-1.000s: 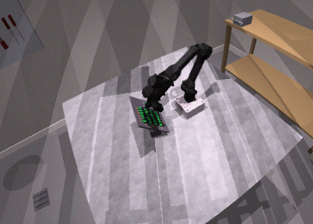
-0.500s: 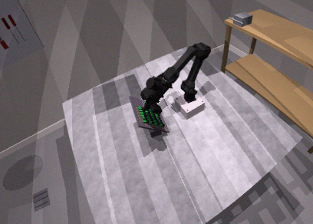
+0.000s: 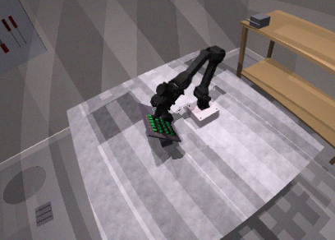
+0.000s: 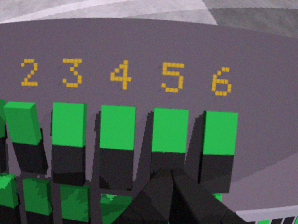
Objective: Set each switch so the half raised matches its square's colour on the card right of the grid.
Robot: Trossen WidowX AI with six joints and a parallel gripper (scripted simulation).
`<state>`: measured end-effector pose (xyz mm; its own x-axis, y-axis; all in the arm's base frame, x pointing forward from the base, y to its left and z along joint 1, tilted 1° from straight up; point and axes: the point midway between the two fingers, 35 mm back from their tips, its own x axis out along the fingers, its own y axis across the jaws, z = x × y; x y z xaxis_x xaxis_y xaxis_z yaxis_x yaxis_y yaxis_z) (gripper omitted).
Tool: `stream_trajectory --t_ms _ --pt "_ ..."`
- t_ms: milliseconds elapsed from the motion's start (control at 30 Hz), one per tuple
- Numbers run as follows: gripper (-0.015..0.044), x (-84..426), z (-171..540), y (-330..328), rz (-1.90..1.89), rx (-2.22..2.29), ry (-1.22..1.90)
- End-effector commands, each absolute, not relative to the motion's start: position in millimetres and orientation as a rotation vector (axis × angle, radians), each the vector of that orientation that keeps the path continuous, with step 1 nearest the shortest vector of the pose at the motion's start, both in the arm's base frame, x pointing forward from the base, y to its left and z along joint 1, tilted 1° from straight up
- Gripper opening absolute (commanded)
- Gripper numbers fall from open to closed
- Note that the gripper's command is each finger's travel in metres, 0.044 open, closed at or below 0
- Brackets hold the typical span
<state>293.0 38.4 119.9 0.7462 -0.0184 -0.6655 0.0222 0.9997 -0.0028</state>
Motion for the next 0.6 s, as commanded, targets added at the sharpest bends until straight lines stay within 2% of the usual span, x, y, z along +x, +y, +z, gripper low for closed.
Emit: stream_trajectory --t_ms 0,567 --pt "0.0000 292.8 119.0 38.9 -0.017 0.004 0.729" --pt "0.0000 293.9 118.0 38.9 -0.017 0.004 0.729"
